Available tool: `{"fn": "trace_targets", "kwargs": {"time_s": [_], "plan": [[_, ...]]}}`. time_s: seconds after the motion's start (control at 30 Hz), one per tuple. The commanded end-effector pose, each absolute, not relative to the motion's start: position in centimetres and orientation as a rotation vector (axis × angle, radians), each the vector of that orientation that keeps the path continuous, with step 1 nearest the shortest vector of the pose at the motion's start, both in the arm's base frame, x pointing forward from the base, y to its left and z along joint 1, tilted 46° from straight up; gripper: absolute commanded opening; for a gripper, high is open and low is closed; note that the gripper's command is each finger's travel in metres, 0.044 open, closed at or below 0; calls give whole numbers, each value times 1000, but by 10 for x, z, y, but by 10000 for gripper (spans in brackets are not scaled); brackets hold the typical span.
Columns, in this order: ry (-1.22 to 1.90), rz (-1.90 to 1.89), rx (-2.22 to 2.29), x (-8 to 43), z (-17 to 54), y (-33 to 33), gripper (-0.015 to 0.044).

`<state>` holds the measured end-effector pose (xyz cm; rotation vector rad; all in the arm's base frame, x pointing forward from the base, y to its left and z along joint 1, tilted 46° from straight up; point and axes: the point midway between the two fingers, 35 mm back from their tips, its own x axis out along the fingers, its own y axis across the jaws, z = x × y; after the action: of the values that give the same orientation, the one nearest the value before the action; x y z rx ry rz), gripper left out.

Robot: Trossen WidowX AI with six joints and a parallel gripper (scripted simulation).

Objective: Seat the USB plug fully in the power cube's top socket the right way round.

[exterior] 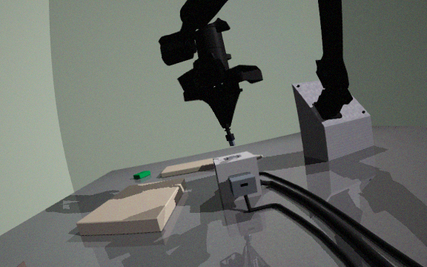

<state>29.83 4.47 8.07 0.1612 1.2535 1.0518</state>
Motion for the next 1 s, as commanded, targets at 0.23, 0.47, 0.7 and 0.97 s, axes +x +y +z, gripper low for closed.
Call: {"fn": "trace_targets", "kwargs": {"time_s": [0.23, 0.47, 0.7, 0.97], "plan": [[1096, 1212, -50, 298, 80, 45, 0], [983, 1310, -190, 298, 80, 45, 0], [862, 1400, -330, 298, 80, 45, 0], [717, 1494, -490, 298, 80, 45, 0]]}}
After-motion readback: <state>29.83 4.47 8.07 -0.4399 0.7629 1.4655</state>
